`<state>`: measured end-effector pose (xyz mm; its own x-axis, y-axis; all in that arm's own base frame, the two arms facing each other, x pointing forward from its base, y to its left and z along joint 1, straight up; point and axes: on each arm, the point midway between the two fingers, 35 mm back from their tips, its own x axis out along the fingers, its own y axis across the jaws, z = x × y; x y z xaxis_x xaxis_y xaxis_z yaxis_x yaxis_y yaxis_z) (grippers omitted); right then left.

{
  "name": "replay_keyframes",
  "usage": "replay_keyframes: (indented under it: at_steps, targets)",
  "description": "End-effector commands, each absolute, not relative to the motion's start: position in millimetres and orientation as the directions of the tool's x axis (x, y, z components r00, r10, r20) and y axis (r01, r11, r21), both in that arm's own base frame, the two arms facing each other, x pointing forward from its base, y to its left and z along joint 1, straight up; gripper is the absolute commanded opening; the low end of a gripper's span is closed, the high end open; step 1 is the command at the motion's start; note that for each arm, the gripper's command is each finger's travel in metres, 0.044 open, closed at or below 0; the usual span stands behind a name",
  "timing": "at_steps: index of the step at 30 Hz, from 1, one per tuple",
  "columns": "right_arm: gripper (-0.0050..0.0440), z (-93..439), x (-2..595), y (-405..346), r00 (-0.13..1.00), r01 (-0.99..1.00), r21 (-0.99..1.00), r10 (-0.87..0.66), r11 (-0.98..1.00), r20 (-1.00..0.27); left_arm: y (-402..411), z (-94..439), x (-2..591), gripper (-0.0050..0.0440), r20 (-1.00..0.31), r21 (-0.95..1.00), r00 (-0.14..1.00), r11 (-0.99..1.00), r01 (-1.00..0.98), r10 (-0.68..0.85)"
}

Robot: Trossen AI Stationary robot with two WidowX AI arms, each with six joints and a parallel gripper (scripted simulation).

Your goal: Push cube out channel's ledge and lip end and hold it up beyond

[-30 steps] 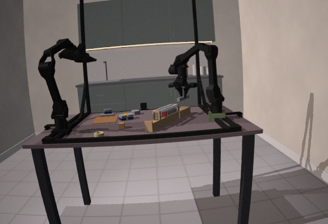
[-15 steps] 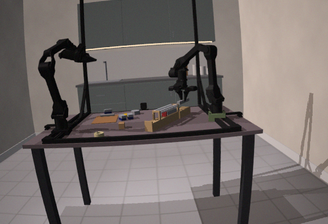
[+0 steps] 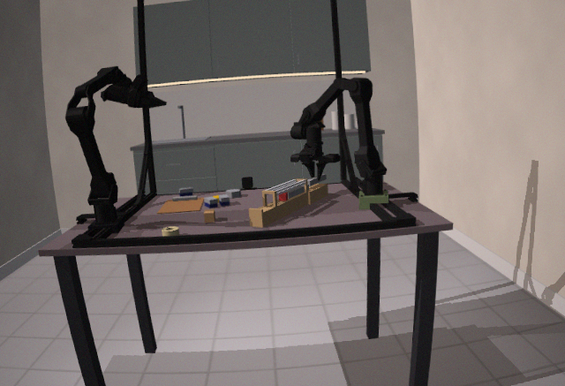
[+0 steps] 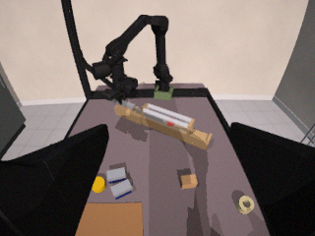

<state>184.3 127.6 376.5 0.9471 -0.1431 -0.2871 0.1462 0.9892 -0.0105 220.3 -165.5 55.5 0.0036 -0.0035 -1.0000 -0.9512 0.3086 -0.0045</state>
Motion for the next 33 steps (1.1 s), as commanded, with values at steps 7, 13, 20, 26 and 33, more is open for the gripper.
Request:
replay_keyframes:
  at_steps: [7, 13, 20, 26, 33]
  targets:
    - [0.0400, 376.6, 184.3, 127.5, 0.947, 0.148, -0.011, -0.145, 0.989, -0.285, -165.3, 49.5, 219.6, 0.0112, -1.000, -0.005, 0.004, 0.309, -0.951, -0.004]
    - [0.0400, 376.6, 184.3, 127.5, 0.947, 0.148, -0.011, -0.145, 0.989, -0.285, -165.3, 49.5, 219.6, 0.0200, -1.000, -0.005, 0.004, 0.309, -0.951, -0.004]
    - [0.0400, 376.6, 184.3, 127.5, 0.947, 0.148, -0.011, -0.145, 0.989, -0.285, -165.3, 49.5, 219.6, 0.0200, -1.000, -0.005, 0.004, 0.309, -0.951, -0.004]
    - [0.0400, 376.6, 184.3, 127.5, 0.947, 0.148, -0.011, -0.145, 0.989, -0.285, -165.3, 49.5, 219.6, 0.0200, -1.000, -0.005, 0.004, 0.309, -0.951, -0.004]
    - [0.0400, 376.6, 184.3, 127.5, 0.947, 0.148, -0.011, -0.145, 0.989, -0.285, -165.3, 49.5, 219.6, 0.0200, -1.000, -0.005, 0.004, 0.309, -0.951, -0.004]
